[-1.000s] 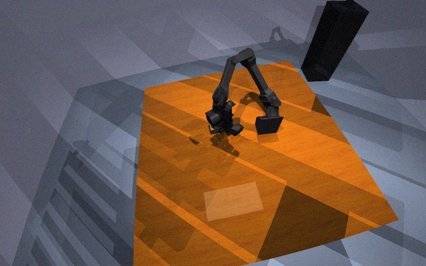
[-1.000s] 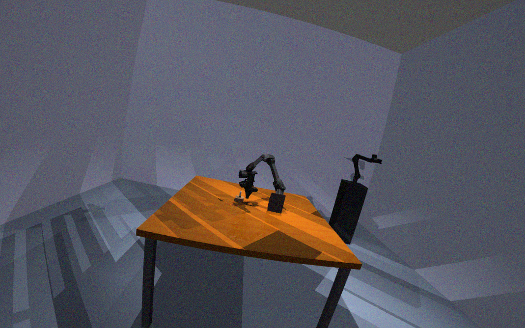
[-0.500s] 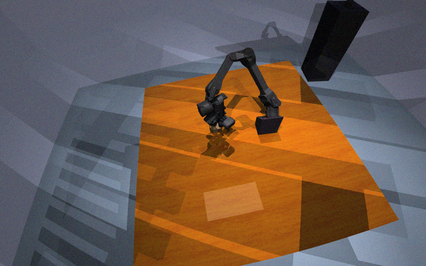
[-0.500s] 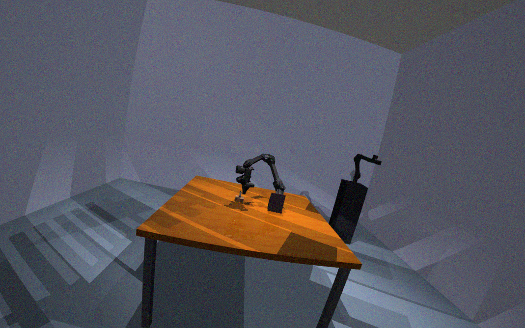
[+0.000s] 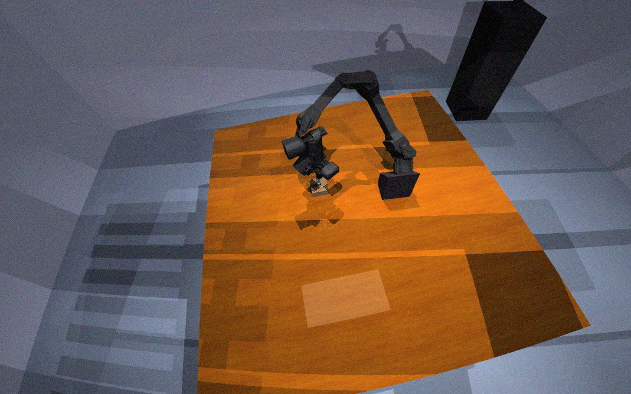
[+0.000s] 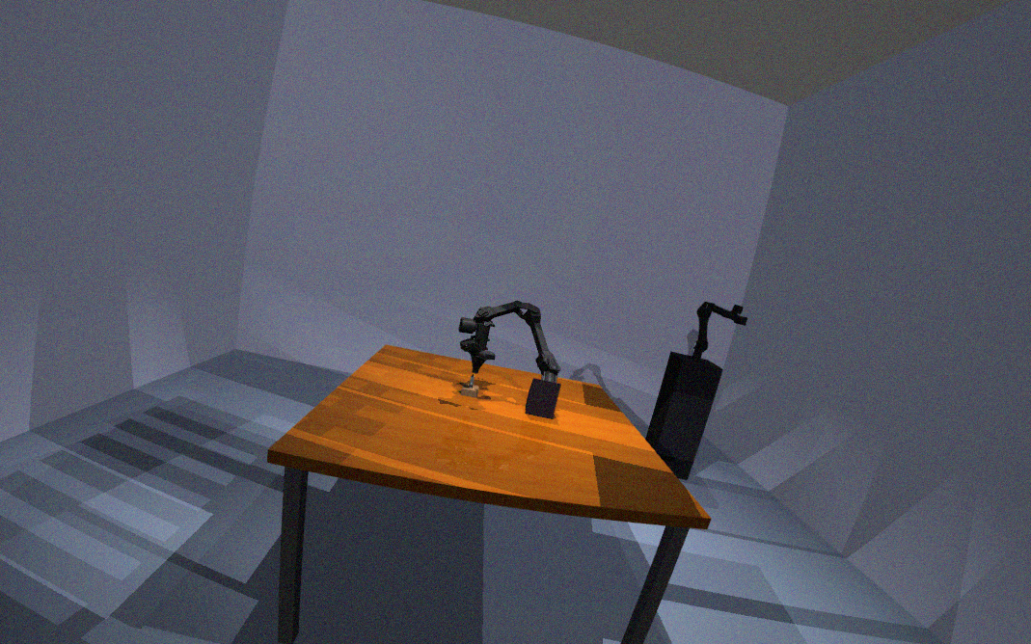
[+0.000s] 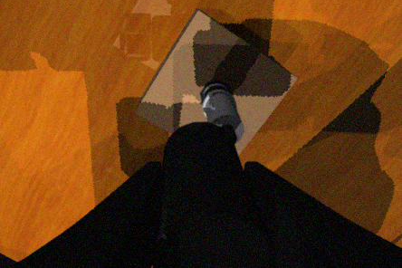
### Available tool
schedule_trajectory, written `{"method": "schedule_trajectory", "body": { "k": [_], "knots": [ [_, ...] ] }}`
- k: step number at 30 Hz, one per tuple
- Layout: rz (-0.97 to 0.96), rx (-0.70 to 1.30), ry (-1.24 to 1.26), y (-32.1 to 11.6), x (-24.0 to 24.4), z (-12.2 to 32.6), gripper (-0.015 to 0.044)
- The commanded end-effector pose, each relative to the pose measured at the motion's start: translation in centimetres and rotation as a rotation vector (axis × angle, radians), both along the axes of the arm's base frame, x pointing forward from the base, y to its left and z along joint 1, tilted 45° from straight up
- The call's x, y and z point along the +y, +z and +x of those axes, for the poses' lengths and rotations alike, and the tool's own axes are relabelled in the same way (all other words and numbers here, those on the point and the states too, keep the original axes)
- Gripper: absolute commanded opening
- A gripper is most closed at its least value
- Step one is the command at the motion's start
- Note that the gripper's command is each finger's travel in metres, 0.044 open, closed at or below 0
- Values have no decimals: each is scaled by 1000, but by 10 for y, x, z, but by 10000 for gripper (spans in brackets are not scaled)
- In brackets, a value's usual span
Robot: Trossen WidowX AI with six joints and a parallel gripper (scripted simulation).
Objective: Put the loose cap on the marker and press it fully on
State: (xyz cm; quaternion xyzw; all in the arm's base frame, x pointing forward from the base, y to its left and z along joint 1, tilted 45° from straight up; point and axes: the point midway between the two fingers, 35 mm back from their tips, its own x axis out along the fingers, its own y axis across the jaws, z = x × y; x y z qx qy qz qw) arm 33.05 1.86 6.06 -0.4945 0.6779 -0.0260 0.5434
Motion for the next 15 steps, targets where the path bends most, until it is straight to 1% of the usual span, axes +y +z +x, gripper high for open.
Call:
{"method": "schedule_trajectory", "body": {
  "k": [1, 15],
  "knots": [
    [-4, -9, 4, 12, -2, 7, 0],
    [-4, -9, 4, 4, -11, 9, 0]
  ]
}}
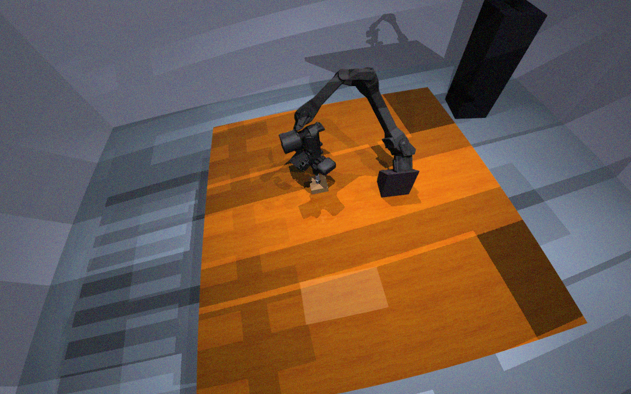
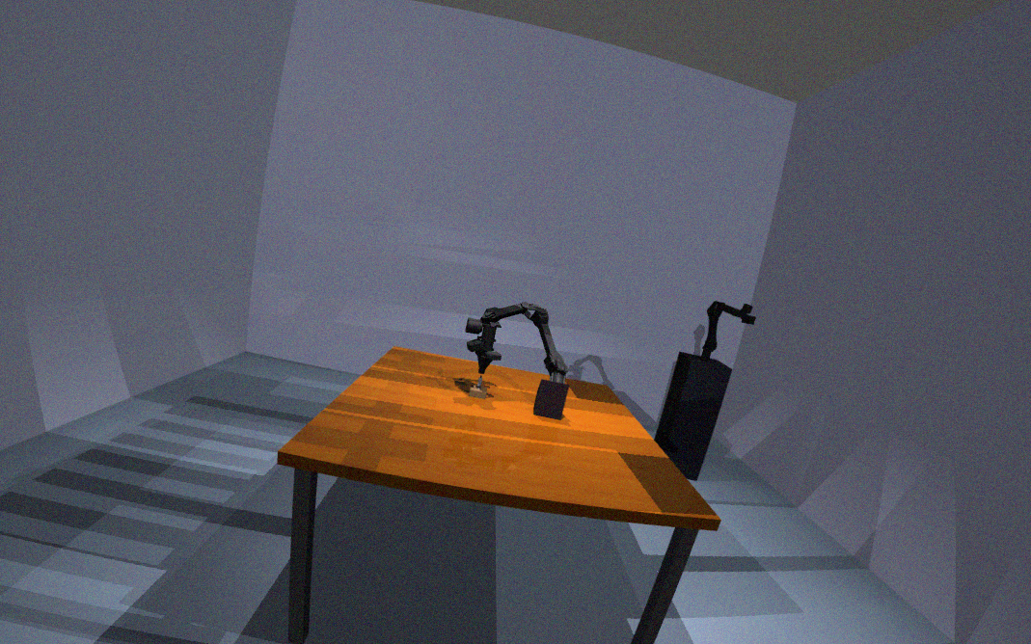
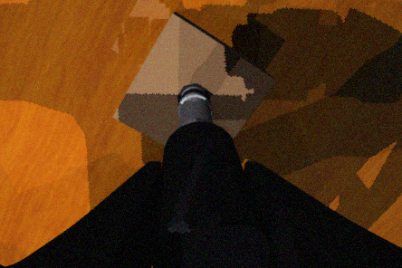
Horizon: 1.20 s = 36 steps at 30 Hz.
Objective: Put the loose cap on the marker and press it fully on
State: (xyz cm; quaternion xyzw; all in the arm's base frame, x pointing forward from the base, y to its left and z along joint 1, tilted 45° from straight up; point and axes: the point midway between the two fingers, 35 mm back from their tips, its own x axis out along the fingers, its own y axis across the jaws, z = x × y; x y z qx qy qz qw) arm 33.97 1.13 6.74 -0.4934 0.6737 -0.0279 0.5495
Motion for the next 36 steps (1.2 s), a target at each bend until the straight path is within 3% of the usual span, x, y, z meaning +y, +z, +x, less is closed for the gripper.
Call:
{"method": "schedule_trajectory", "body": {
  "k": [1, 36],
  "knots": [
    [-8, 5, 3, -4, -4, 0, 0],
    [-11, 5, 3, -38, -39, 3, 0]
  ]
}}
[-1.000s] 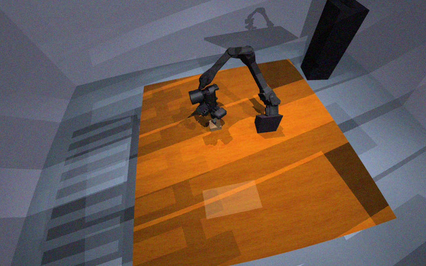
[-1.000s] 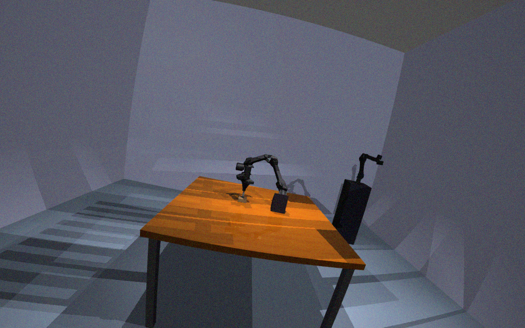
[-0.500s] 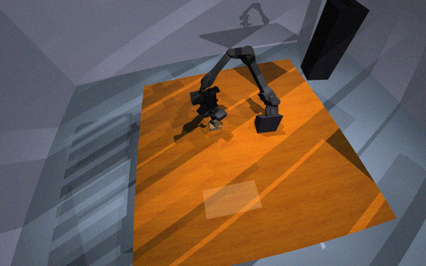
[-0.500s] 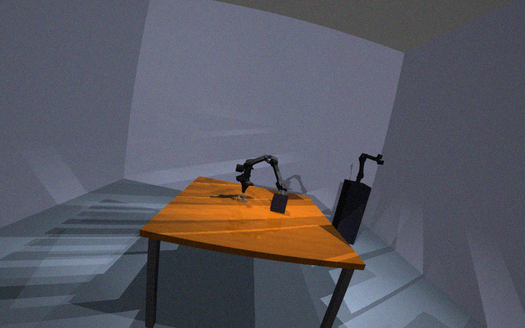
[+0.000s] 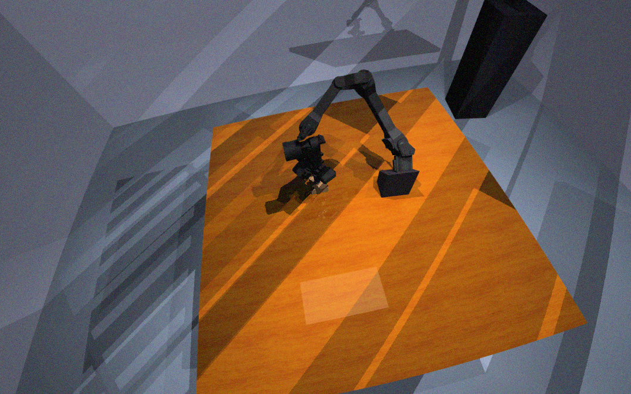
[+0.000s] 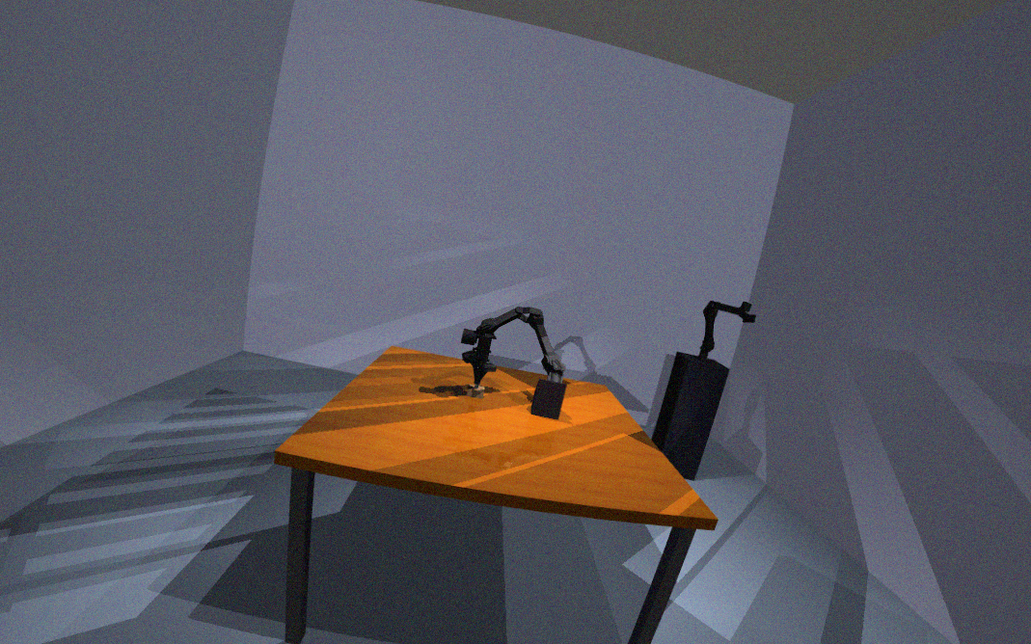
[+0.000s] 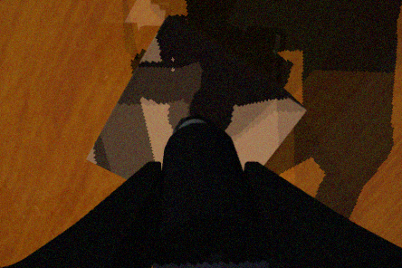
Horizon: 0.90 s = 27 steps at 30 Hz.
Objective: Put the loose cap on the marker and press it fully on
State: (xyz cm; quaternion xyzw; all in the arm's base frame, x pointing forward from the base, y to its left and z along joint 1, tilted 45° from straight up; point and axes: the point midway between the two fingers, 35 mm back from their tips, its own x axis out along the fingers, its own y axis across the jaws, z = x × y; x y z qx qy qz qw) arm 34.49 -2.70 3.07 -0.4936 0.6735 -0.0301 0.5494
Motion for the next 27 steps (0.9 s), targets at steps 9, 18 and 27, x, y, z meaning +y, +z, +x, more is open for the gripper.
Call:
{"method": "schedule_trajectory", "body": {
  "k": [9, 18, 27],
  "knots": [
    [-1, 3, 2, -1, 0, -1, 26],
    [-1, 3, 2, -1, 0, -1, 263],
    [-1, 3, 2, 1, 2, -1, 440]
  ]
}}
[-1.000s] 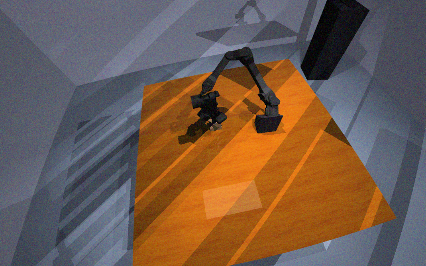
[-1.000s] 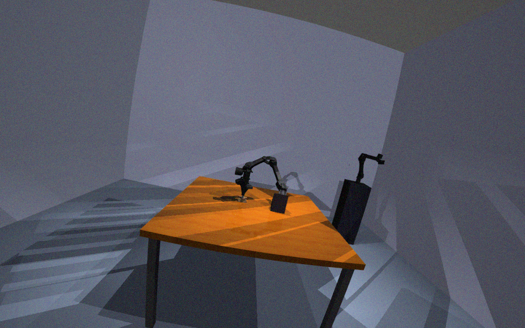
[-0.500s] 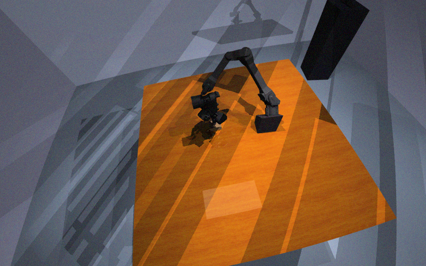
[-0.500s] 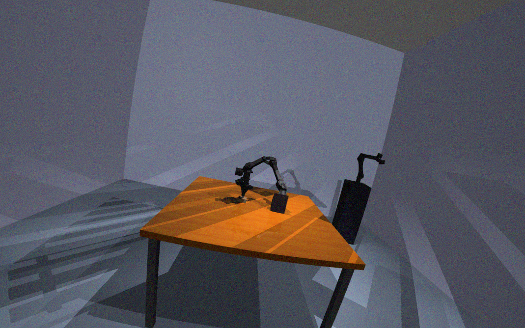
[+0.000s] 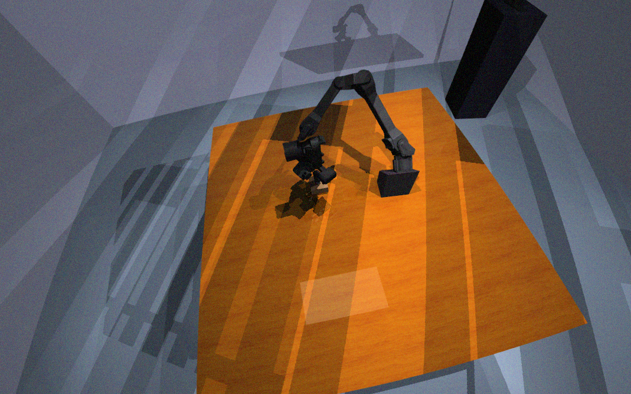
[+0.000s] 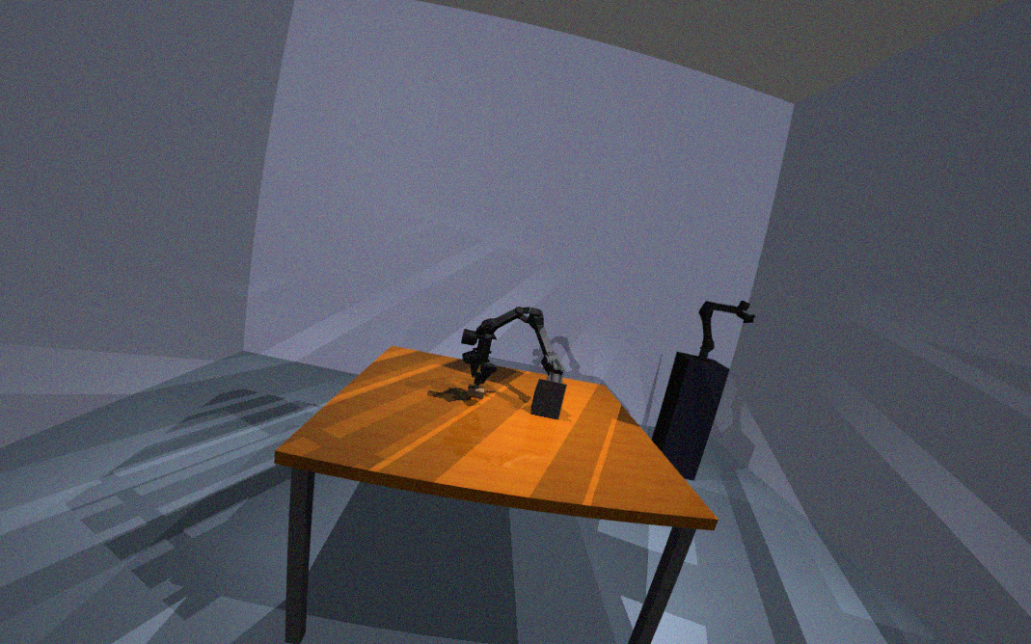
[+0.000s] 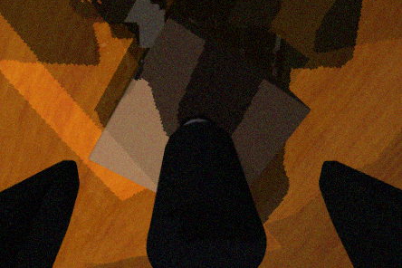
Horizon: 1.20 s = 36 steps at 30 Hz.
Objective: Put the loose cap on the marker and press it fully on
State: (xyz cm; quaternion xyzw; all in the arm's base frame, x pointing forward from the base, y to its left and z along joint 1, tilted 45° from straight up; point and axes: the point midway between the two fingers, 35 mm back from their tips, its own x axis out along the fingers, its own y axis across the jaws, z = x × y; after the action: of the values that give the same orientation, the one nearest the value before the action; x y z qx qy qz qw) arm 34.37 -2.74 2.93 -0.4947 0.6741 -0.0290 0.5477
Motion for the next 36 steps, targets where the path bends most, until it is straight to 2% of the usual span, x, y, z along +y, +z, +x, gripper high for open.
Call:
{"method": "schedule_trajectory", "body": {
  "k": [1, 5, 9, 11, 17, 26, 36],
  "knots": [
    [2, -1, 0, 8, 9, 0, 440],
    [3, 0, 0, 50, 51, -6, 440],
    [3, 0, 0, 53, 53, -7, 440],
    [7, -39, -41, 52, 52, -6, 387],
    [44, -364, -369, 45, 48, -6, 230],
    [45, -374, -379, 45, 47, -6, 0],
    [45, -374, -379, 44, 46, -5, 0]
  ]
}}
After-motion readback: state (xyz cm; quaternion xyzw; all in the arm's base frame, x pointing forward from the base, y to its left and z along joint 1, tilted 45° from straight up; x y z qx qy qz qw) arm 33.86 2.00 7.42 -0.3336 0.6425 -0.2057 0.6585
